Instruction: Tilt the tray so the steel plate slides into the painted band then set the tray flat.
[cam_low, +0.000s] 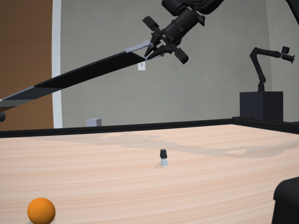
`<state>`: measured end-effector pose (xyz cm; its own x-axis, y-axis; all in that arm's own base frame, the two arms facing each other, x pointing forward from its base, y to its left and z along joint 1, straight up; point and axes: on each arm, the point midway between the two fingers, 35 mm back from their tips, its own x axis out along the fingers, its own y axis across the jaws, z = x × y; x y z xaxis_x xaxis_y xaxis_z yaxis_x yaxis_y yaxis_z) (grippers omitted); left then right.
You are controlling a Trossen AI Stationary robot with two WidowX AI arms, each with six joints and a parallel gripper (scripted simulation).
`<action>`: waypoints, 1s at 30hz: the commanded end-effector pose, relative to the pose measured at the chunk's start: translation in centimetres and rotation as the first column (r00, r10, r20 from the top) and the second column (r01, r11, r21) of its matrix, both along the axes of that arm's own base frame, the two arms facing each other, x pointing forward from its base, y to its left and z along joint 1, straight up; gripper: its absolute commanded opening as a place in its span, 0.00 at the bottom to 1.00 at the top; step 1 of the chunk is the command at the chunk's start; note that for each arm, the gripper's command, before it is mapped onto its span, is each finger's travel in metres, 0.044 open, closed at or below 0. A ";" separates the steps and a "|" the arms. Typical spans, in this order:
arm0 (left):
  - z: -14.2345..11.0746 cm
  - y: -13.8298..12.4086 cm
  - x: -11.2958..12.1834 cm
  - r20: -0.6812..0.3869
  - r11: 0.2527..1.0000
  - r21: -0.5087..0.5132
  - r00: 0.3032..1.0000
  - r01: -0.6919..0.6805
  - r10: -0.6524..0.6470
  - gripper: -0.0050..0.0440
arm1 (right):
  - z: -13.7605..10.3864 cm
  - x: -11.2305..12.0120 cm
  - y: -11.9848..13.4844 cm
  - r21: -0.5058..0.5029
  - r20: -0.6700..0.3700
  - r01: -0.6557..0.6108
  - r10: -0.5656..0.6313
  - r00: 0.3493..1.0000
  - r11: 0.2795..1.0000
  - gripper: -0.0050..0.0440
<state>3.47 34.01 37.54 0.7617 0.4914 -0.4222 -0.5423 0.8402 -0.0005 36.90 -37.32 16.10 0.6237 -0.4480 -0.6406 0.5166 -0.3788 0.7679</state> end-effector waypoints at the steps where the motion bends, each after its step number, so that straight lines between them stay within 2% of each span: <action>1: 0.0 0.0 0.0 0.000 1.000 0.001 1.000 0.000 0.000 1.00 | 2.6 -0.1 -0.2 -0.028 0.030 0.005 -0.004 1.000 1.000 0.10; 30: 0.0 0.0 0.0 0.000 1.000 0.001 1.000 0.000 0.000 1.00 | 3.5 0.1 -0.3 -0.036 0.041 0.005 -0.004 0.999 0.999 0.10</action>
<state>3.50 33.99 37.55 0.7621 0.4908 -0.4223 -0.5417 0.8406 -0.0007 37.01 -37.40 16.63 0.6229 -0.4473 -0.6418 0.5176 -0.3794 0.7669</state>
